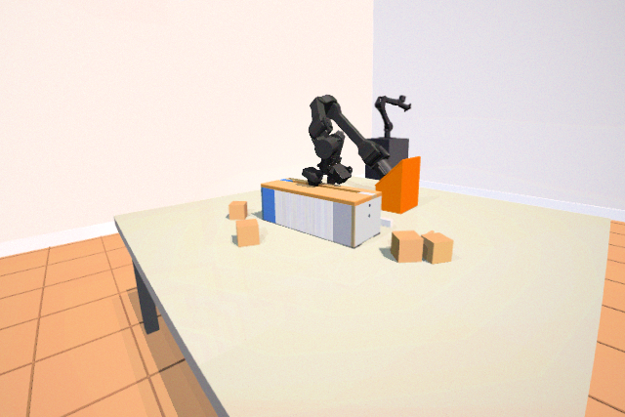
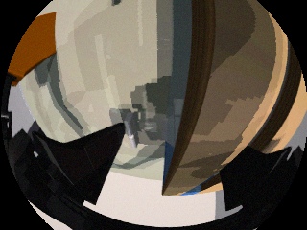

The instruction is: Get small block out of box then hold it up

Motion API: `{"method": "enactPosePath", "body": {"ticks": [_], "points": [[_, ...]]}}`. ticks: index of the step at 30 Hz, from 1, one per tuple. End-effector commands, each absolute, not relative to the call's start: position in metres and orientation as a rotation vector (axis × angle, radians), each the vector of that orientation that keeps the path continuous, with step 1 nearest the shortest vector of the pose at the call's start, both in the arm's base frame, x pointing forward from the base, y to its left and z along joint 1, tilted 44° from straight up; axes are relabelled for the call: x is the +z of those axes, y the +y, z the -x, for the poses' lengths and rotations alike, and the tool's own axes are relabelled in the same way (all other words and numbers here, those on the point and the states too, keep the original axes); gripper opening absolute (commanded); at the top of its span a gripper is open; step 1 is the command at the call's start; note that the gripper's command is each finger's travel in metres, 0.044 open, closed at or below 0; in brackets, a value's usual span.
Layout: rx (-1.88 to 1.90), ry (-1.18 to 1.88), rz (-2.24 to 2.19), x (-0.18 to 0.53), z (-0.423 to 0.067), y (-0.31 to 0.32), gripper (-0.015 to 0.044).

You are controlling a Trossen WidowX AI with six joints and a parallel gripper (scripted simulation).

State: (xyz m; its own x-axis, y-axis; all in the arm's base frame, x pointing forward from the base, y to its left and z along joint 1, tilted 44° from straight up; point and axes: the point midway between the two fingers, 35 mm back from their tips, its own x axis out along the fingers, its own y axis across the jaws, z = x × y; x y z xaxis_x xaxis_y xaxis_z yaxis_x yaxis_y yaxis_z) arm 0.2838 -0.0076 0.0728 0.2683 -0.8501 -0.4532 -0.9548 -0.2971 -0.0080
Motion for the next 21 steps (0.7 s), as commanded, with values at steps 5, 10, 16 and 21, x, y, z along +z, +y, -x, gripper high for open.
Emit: {"method": "enactPosePath", "body": {"ticks": [5, 10, 16, 21], "points": [[0.531, 1.66, 2.265, 0.079, -0.285, -0.013, 0.04], [0.53, 1.66, 2.265, 0.083, -0.286, -0.017, 0.04], [0.53, 1.661, 2.266, 0.087, -0.288, -0.021, 0.04], [0.53, 1.661, 2.266, 0.091, -0.289, -0.024, 0.04]]}}
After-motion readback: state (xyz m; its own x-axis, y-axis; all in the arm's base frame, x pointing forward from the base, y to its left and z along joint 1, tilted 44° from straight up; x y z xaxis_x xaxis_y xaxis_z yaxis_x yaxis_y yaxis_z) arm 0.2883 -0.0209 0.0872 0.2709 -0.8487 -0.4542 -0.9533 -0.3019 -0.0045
